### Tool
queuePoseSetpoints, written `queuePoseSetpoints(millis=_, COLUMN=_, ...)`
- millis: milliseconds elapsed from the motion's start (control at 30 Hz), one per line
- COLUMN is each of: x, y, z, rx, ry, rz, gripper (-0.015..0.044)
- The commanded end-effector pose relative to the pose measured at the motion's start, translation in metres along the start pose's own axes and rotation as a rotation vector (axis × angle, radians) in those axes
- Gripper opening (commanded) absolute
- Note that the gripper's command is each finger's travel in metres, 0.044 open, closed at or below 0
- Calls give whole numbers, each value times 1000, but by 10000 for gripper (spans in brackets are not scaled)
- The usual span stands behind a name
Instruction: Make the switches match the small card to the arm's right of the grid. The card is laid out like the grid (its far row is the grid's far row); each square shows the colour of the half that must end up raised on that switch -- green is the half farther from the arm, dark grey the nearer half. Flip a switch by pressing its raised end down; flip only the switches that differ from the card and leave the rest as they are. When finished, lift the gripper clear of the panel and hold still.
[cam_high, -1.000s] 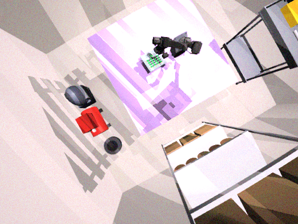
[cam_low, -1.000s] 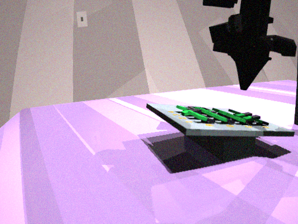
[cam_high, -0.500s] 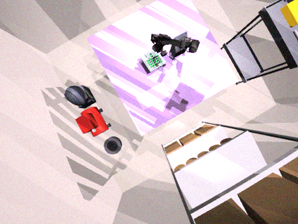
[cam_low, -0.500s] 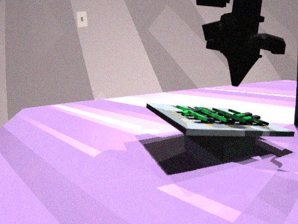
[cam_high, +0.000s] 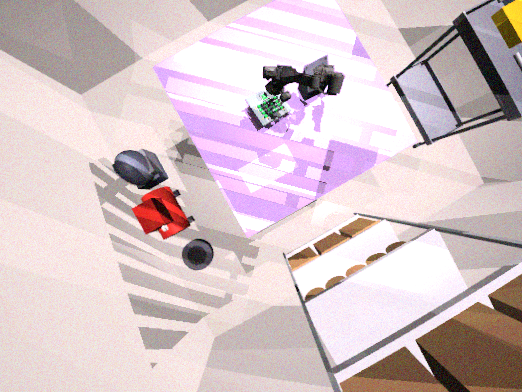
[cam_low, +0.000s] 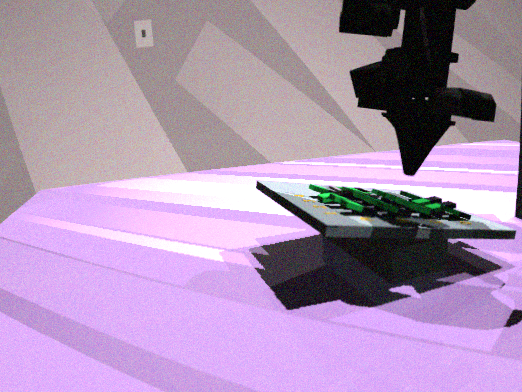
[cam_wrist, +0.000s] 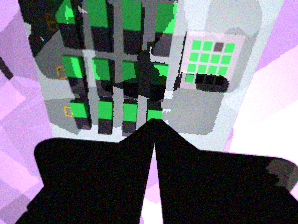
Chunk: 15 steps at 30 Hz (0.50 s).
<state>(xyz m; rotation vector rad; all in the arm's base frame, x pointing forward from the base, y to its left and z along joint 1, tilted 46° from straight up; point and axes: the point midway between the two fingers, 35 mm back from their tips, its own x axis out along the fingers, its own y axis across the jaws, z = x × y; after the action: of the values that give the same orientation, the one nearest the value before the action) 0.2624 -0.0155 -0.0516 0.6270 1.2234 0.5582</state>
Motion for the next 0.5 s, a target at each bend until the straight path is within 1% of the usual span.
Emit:
queuePoseSetpoints(millis=0, x=6, y=1, z=-3, rx=12, ry=6, rz=7, gripper=0)
queuePoseSetpoints(millis=267, x=17, y=1, z=-3, rx=12, ry=6, rz=7, gripper=0)
queuePoseSetpoints(millis=467, x=18, y=1, z=-3, rx=12, ry=6, rz=7, gripper=0)
